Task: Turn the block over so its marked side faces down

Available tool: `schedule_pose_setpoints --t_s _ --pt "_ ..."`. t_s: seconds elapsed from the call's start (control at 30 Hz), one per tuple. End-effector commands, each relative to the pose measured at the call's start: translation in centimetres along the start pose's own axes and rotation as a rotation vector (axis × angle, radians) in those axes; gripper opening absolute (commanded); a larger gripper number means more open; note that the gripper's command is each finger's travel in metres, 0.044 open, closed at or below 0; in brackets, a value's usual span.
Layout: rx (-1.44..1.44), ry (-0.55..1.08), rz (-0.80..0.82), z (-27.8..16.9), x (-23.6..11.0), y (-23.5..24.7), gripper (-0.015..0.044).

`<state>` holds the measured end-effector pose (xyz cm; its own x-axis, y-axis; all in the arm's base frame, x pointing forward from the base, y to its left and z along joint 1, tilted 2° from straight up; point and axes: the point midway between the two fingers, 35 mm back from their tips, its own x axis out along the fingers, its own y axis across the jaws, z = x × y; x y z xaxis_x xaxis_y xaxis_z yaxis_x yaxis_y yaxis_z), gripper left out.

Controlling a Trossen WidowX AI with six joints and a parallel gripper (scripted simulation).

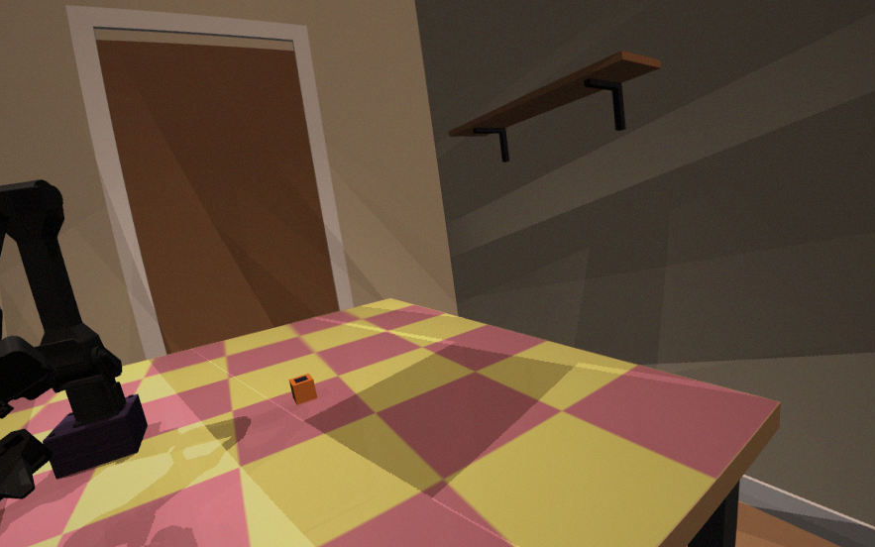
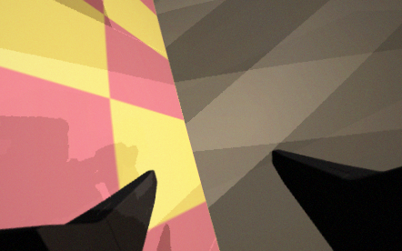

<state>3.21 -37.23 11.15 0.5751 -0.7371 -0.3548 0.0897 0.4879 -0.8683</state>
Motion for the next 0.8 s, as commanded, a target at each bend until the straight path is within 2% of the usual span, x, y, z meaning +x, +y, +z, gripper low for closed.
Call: schedule_pose_setpoints --t_s 0.0,0.23,0.4,0.57,0.77 --pt "0.007 -0.003 0.006 0.2 0.2 0.0 0.0426" --pt "0.236 -0.078 0.267 7.9 5.9 2.6 0.044" --pt "0.37 -0.062 0.503 14.9 8.4 6.0 0.044" --pt "0.446 0.026 0.735 21.8 8.6 10.0 0.044" --pt "0.439 0.159 0.941 29.6 6.0 14.6 0.044"
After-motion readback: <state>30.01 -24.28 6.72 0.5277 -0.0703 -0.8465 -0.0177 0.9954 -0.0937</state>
